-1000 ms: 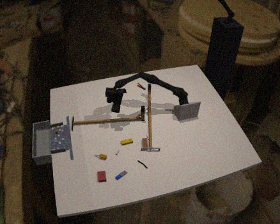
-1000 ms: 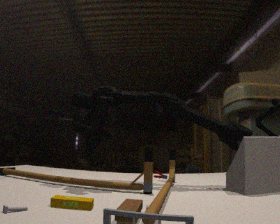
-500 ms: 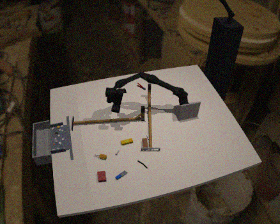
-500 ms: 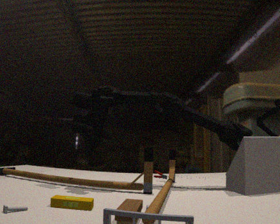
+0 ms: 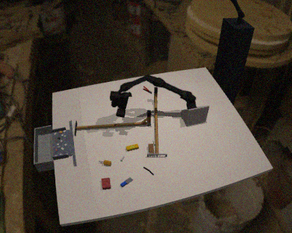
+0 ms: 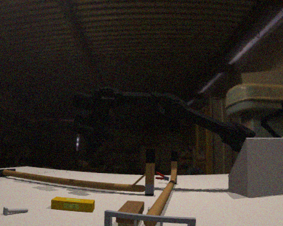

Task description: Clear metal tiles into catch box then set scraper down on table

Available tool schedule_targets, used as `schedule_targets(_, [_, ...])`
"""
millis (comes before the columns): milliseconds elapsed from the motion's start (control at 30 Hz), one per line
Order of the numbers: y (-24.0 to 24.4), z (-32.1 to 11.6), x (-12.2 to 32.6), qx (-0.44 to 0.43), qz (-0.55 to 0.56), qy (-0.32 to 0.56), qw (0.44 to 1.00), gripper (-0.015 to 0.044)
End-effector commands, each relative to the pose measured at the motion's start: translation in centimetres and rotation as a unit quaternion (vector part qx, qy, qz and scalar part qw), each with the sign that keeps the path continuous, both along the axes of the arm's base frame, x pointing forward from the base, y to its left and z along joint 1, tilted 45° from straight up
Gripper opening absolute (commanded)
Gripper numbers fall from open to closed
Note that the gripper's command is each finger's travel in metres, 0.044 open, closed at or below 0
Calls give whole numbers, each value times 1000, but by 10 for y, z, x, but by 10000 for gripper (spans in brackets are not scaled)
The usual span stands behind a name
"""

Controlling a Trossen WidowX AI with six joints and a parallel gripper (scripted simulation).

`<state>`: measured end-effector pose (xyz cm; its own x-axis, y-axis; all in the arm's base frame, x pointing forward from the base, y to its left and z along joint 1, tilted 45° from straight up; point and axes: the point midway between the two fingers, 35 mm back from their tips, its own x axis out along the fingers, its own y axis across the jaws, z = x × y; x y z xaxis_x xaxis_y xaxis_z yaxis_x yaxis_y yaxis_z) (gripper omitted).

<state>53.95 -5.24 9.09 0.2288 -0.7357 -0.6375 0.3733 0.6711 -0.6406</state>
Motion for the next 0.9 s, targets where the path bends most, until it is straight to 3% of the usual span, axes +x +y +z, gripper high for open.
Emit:
schedule_targets(0, [0,0,0,0,0,0,1000,0])
schedule_targets(667, [0,0,0,0,0,0,1000,0])
schedule_targets(867, [17,10,0,-7,23,-8,1000,157])
